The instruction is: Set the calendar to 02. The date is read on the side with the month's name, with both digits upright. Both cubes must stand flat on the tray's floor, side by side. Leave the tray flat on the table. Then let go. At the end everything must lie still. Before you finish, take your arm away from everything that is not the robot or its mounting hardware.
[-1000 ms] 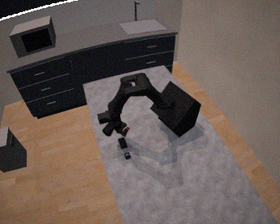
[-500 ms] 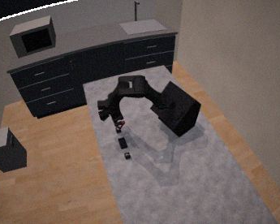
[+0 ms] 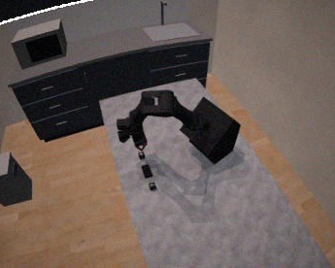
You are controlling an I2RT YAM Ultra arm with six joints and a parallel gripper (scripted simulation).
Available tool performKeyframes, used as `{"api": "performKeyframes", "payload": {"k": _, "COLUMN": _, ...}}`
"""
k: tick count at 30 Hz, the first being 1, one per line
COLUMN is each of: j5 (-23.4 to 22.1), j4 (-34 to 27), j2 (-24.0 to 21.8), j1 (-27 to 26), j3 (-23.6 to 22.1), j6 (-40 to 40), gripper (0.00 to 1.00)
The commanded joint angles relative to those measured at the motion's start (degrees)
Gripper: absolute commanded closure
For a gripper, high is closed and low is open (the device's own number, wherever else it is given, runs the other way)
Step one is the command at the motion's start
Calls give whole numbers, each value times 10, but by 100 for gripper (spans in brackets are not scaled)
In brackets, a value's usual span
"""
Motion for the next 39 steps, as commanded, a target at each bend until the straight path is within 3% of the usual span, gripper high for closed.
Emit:
{"api": "performKeyframes", "payload": {"k": 1, "j5": -3, "j4": 3, "j2": -3, "j1": -2, "j3": 1, "j6": 1, "gripper": 53}}
{"api": "performKeyframes", "payload": {"k": 39, "j5": 1, "j4": 20, "j2": 9, "j1": 5, "j3": -1, "j6": 8, "gripper": 53}}
